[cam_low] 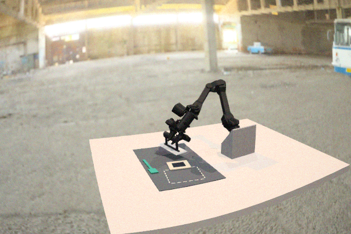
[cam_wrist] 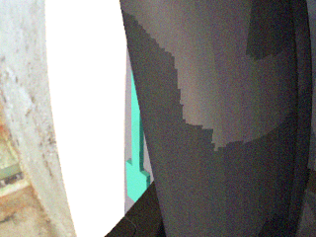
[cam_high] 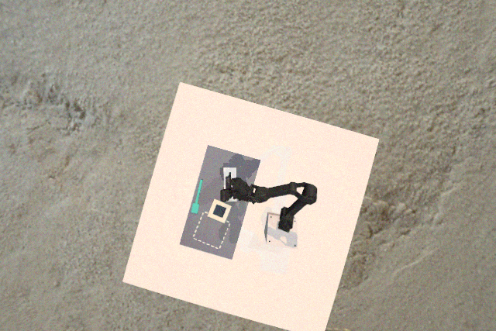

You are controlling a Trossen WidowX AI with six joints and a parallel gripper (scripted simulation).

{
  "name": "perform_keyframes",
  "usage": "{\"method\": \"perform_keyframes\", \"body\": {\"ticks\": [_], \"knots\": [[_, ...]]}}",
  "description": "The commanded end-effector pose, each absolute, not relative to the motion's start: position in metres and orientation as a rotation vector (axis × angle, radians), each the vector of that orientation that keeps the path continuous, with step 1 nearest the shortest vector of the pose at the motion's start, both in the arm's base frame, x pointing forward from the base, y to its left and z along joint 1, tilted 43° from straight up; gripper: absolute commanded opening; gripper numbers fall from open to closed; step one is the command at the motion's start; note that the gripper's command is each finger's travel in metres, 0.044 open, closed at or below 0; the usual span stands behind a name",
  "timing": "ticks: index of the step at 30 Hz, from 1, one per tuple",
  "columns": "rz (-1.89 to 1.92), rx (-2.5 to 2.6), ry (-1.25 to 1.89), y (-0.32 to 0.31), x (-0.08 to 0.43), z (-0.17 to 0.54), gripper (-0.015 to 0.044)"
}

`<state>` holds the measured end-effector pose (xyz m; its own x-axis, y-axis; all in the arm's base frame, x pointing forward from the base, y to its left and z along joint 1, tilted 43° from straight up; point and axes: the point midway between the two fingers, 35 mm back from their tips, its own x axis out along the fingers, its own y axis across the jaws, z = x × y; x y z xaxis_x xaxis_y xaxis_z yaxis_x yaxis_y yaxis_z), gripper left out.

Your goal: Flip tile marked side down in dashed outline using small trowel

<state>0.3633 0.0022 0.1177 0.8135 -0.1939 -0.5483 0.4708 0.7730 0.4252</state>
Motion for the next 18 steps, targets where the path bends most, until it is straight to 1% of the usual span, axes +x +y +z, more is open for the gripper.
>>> {"method": "perform_keyframes", "body": {"ticks": [1,10,18], "knots": [[-0.409,0.616,0.412,0.0075,0.3690,0.1173,0.0000],[-0.505,0.729,0.166,0.0155,0.3691,0.1116,0.0000],[-0.511,0.739,0.148,0.0153,0.3686,0.1106,0.0000]]}}
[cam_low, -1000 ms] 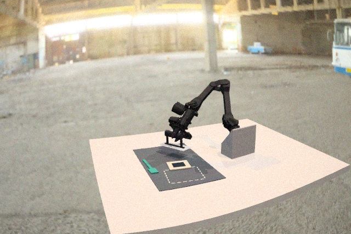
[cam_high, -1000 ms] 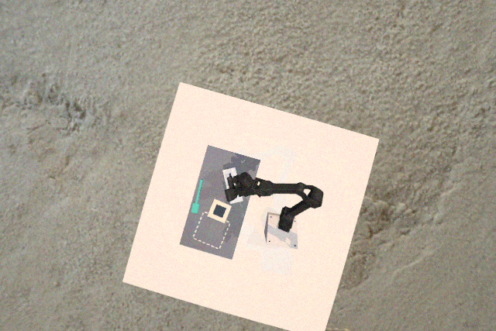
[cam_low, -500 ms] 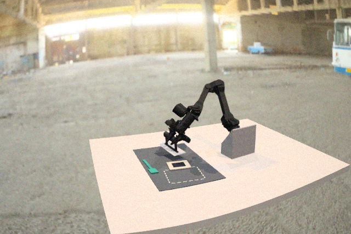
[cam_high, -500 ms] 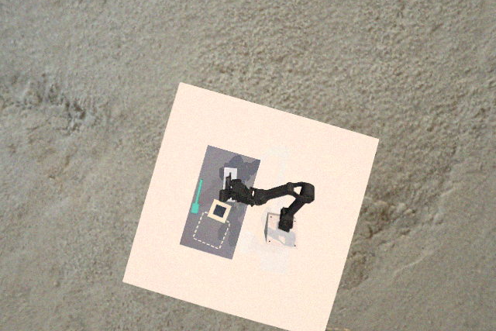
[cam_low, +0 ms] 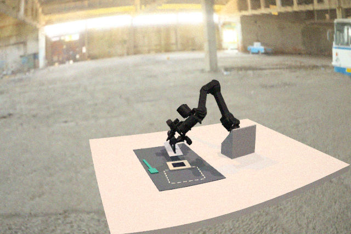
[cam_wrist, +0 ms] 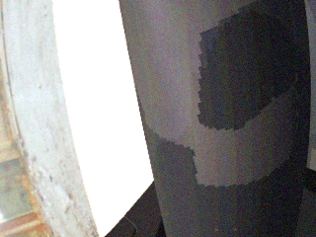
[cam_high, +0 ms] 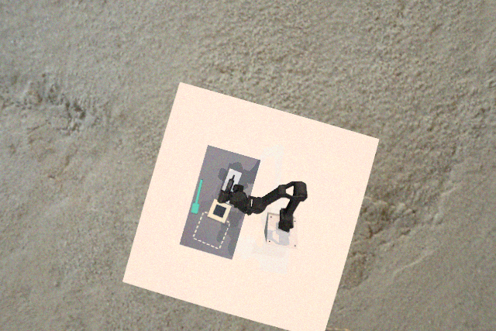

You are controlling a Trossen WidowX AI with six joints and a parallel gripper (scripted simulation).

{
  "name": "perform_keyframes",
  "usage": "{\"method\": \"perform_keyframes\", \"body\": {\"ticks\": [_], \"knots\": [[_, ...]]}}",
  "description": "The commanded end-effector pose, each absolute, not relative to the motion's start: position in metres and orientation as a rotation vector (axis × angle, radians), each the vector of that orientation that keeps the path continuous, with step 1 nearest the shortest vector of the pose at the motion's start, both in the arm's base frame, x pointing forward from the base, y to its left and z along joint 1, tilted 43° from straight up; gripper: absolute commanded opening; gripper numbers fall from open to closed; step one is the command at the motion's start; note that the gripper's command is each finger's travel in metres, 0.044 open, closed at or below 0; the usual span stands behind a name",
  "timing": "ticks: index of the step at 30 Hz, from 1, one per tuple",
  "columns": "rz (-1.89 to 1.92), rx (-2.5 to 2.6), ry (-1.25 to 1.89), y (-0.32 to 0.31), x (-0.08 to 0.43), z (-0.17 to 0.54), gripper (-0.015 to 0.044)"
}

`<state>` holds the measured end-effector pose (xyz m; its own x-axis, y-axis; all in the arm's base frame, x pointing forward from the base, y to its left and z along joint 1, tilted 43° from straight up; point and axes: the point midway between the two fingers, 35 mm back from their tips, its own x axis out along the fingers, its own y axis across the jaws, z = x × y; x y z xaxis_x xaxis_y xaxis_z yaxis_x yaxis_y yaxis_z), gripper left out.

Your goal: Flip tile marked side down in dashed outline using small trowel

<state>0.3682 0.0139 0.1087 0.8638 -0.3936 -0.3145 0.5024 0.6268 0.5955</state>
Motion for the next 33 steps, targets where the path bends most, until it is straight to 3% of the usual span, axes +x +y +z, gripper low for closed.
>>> {"method": "perform_keyframes", "body": {"ticks": [1,33], "knots": [[-0.511,0.739,0.148,0.014,0.369,0.110,0.0000],[-0.512,0.739,0.148,-0.006,0.377,0.078,0.0000]]}}
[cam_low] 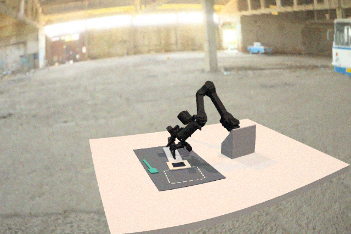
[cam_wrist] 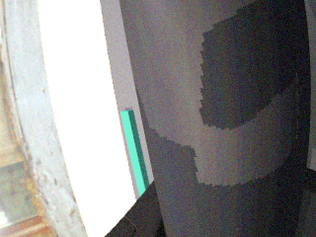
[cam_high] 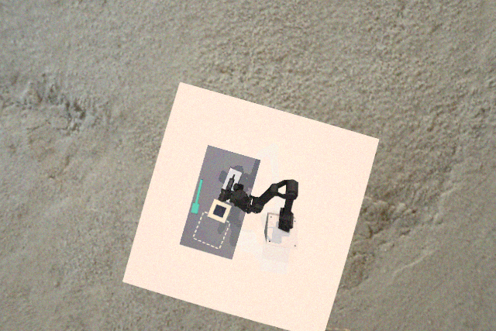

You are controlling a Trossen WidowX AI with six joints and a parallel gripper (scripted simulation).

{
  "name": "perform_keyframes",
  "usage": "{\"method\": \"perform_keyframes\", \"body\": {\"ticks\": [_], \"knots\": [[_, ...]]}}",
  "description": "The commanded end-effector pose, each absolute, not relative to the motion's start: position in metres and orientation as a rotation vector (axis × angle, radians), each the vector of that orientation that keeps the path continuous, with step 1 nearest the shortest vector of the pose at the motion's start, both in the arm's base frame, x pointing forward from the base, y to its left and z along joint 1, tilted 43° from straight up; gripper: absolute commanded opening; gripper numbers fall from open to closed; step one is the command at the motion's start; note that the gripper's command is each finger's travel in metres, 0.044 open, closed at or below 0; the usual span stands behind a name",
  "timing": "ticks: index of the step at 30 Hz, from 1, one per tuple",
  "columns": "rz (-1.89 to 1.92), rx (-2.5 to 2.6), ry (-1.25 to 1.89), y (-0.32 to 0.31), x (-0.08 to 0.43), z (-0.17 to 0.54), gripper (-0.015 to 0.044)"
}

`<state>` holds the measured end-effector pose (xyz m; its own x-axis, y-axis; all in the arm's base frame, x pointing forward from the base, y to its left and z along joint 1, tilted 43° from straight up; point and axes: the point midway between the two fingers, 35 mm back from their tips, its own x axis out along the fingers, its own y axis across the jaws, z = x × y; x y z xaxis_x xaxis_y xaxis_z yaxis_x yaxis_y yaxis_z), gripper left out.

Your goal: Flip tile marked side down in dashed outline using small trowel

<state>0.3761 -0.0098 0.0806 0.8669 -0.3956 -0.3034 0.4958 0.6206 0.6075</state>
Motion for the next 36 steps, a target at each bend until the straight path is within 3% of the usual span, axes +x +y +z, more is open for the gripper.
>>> {"method": "perform_keyframes", "body": {"ticks": [1,36], "knots": [[-0.512,0.739,0.148,-0.004,0.377,0.077,0.0000],[-0.501,0.797,0.173,0.030,0.376,0.055,0.0000]]}}
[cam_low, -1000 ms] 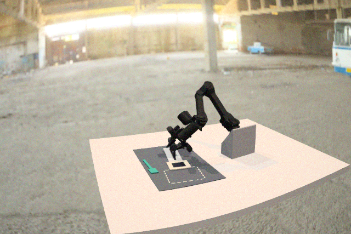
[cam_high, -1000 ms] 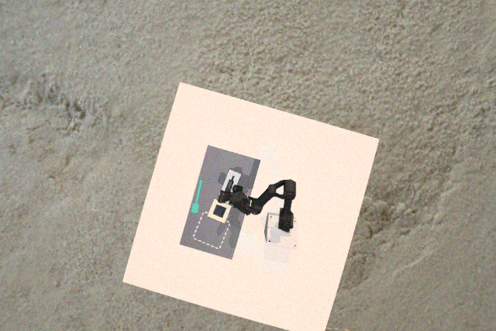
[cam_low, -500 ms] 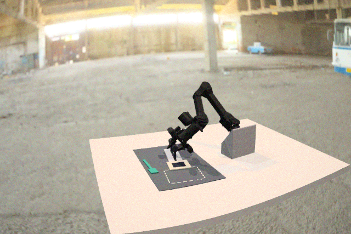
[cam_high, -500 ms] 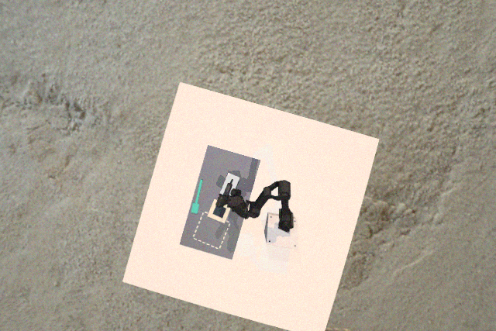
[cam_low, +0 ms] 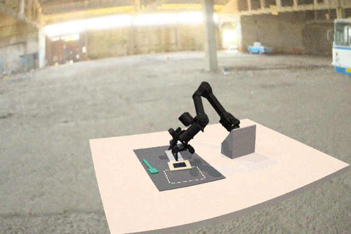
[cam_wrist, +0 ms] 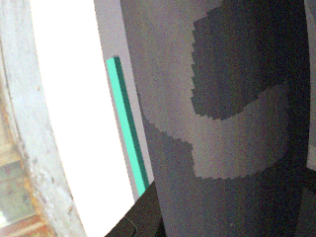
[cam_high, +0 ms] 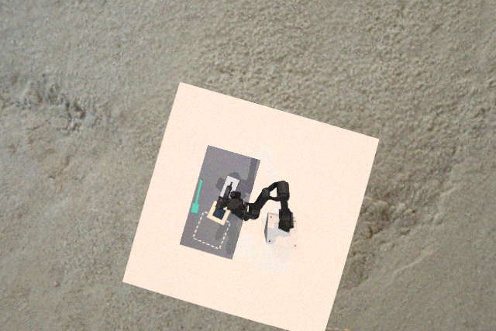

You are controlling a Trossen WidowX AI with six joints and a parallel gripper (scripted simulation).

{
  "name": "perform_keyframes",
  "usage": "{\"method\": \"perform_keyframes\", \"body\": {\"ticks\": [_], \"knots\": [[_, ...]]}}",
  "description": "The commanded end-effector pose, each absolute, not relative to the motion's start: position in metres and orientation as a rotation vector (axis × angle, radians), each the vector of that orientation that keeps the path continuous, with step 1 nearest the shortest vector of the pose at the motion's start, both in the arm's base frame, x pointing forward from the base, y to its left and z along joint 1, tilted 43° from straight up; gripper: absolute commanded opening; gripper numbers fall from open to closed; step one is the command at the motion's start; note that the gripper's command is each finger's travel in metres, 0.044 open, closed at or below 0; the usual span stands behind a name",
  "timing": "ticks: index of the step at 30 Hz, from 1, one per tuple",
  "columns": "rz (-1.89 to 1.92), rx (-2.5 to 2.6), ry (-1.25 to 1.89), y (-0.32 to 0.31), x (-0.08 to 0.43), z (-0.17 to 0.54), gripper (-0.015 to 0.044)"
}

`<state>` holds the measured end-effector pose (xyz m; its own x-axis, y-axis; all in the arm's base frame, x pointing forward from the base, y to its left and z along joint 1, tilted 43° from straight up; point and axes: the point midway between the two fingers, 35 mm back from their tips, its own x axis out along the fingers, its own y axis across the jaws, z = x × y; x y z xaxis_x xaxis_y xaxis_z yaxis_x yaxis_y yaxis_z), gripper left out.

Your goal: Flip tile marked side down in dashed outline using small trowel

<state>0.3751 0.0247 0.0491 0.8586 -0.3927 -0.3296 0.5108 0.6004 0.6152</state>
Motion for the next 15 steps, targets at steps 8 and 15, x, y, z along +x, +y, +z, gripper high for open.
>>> {"method": "perform_keyframes", "body": {"ticks": [8,15], "knots": [[-0.494,0.836,0.191,0.039,0.374,0.063,0.0000],[-0.494,0.837,0.191,0.050,0.372,0.067,0.0000]]}}
